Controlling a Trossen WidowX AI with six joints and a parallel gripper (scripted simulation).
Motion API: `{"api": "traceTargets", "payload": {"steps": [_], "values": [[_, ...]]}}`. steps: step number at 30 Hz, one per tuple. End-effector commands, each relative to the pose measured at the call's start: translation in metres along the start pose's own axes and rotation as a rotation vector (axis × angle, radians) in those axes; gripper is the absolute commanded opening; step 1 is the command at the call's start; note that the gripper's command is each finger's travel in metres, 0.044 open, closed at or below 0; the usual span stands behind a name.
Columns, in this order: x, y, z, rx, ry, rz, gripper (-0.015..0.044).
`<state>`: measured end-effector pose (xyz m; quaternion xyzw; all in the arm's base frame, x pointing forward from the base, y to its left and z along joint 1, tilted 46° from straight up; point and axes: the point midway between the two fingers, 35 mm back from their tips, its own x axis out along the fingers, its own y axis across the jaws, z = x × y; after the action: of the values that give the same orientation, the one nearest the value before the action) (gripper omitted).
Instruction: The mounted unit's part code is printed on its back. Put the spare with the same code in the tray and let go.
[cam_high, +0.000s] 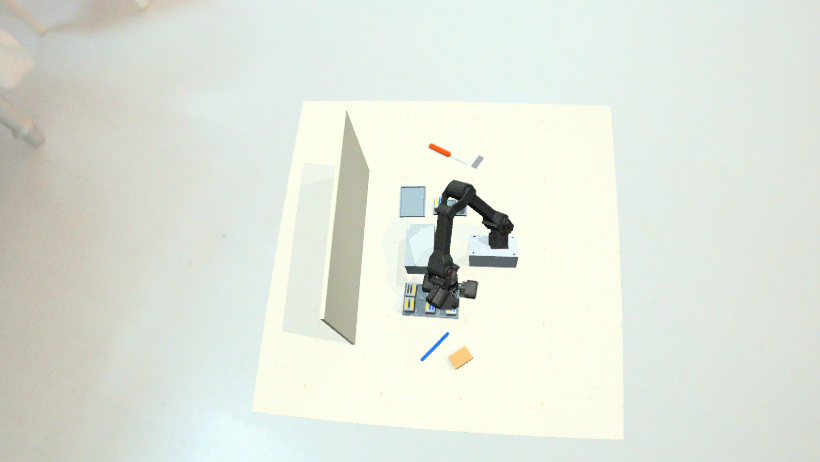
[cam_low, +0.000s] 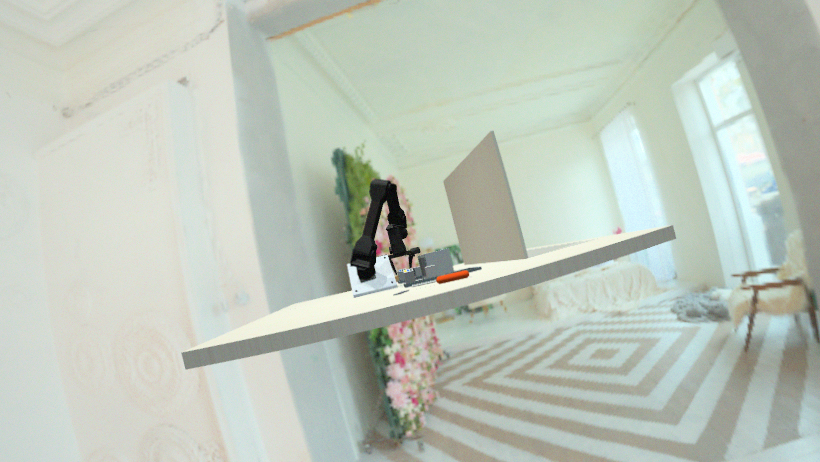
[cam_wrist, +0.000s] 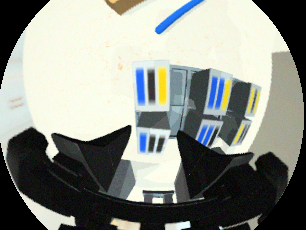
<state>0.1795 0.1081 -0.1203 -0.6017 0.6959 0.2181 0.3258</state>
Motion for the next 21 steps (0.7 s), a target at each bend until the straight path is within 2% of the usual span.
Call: {"api": "traceTargets", "payload": {"steps": [1,16,21], "values": [[0.007,0.0,-0.002,-0.004,0.006,-0.003,0.03],[0.022,0.002,-0.004,-0.004,0.007,-0.003,0.03],[0.021,0.002,-0.003,-0.001,0.004,0.001,0.0169]]}}
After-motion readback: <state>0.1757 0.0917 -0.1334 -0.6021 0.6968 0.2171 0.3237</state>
